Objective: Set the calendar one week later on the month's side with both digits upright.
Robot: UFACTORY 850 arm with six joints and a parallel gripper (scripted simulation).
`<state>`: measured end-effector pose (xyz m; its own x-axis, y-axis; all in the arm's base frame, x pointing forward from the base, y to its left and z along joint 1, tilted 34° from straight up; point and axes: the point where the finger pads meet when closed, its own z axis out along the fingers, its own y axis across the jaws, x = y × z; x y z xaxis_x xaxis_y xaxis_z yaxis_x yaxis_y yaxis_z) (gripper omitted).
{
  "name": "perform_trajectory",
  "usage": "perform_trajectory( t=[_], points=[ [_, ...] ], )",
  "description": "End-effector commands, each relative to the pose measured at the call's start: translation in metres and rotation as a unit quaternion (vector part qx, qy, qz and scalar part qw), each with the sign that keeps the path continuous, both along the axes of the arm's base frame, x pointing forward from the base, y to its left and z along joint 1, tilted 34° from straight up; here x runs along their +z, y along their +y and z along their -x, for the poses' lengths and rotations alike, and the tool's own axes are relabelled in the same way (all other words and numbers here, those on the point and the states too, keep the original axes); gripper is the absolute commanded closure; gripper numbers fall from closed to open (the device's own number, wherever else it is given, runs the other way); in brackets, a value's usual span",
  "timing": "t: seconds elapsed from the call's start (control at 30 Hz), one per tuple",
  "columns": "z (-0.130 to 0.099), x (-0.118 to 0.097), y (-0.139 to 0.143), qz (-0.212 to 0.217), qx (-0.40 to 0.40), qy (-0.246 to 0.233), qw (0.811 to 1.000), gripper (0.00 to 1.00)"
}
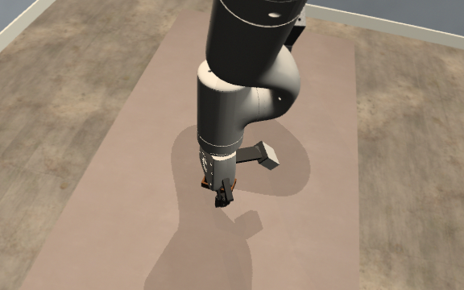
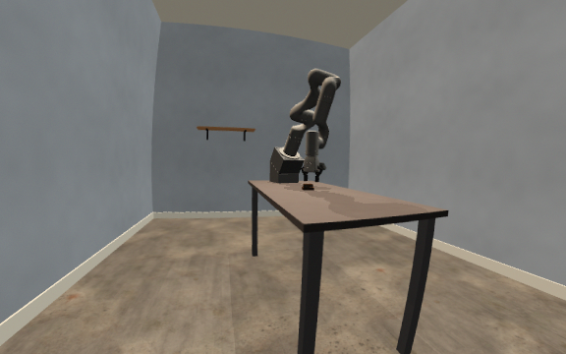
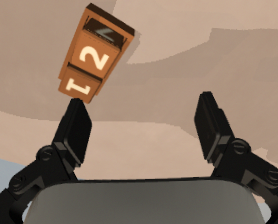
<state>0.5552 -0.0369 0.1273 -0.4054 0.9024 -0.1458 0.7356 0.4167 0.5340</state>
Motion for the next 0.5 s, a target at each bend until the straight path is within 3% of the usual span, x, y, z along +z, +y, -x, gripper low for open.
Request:
perform_trajectory(
  t=[0.0, 0.2, 0.47],
  points=[
    [-0.001, 0.002, 0.004, 0.001, 0.0, -0.001, 1.0, 0.0],
    [-0.004, 0.009, 0.026, 0.001, 0.0, -0.001, 1.0, 0.0],
    [-0.005, 0.012, 0.035, 0.001, 0.0, -0.001, 1.0, 0.0]
  ],
)
